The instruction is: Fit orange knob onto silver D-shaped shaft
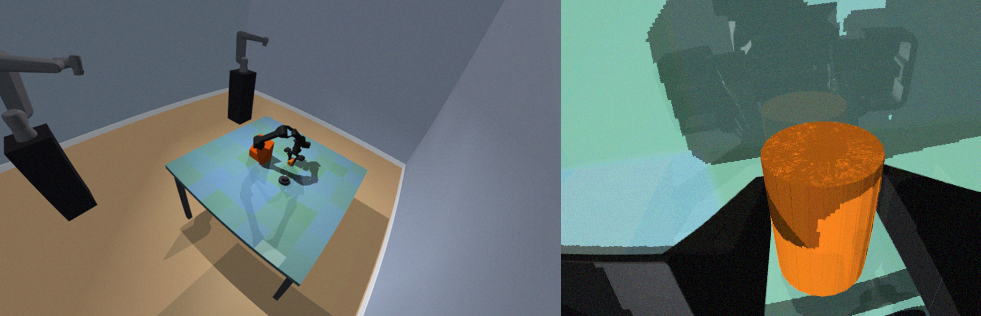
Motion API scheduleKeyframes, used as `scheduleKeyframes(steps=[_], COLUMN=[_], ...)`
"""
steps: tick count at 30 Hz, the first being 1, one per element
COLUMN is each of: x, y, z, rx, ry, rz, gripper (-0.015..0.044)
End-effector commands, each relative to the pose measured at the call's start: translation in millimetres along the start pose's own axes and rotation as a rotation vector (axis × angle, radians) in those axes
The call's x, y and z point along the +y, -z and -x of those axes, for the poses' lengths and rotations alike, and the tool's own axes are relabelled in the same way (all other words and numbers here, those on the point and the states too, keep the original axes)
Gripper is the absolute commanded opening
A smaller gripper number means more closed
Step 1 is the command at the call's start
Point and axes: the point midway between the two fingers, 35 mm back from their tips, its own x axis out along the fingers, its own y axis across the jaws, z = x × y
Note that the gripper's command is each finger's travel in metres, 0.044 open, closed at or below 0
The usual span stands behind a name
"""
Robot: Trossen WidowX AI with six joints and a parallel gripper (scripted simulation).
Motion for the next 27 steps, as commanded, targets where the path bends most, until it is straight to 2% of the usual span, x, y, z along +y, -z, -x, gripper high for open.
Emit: scheduleKeyframes(steps=[1,27], x=[0.0,0.1], y=[1.2,29.1], z=[0.3,9.7], rx=[-0.016,-0.477], ry=[0.0,-0.003], rz=[0.003,0.002], gripper=[0.0181,0.0181])
